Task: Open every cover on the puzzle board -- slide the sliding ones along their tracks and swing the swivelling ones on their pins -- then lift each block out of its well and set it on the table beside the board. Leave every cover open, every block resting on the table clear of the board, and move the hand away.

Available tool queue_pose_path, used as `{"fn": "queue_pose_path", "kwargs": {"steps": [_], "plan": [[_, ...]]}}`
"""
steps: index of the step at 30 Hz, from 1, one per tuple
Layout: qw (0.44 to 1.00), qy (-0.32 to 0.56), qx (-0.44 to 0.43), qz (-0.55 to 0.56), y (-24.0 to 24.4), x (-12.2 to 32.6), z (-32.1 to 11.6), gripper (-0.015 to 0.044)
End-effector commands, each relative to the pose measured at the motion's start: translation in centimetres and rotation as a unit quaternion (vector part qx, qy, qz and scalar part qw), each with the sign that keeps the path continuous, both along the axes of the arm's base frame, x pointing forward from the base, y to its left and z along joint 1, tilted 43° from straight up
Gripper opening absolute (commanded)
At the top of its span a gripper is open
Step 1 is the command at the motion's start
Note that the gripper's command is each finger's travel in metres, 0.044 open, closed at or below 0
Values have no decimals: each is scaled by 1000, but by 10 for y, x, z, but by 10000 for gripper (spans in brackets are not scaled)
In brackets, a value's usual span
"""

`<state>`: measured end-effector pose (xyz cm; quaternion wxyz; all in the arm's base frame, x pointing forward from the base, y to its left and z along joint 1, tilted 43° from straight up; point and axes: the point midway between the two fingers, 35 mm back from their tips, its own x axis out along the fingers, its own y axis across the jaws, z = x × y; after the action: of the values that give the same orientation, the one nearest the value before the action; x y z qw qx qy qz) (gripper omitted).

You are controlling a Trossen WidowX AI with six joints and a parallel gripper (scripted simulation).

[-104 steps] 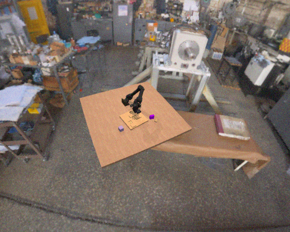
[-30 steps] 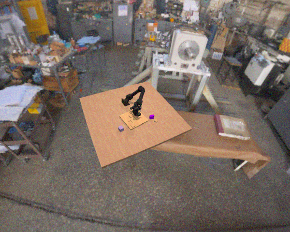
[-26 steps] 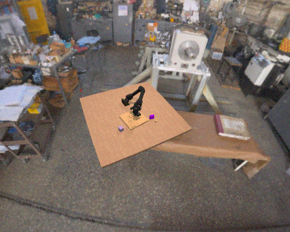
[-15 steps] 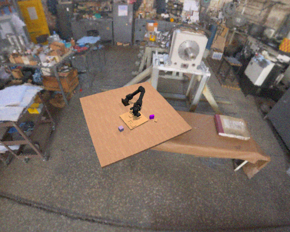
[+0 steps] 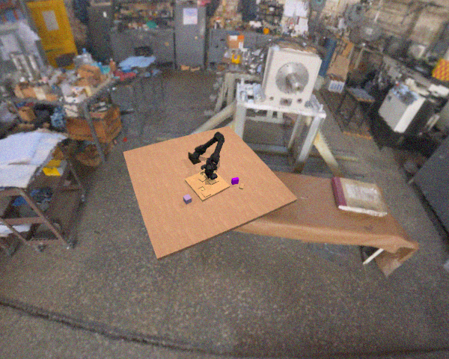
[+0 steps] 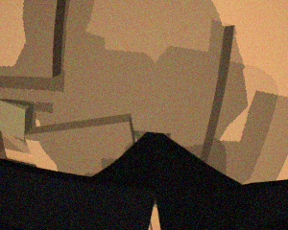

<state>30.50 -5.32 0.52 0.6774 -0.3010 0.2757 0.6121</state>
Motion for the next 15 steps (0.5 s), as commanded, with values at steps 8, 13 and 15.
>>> {"fn": "queue_pose_path", "kwargs": {"steps": [8,13,15], "plan": [[1000,-3,-1,1,2,-13,0,0],[1000,-3,-1,1,2,-20,0,0],[1000,-2,-1,1,3,-22,0,0]]}}
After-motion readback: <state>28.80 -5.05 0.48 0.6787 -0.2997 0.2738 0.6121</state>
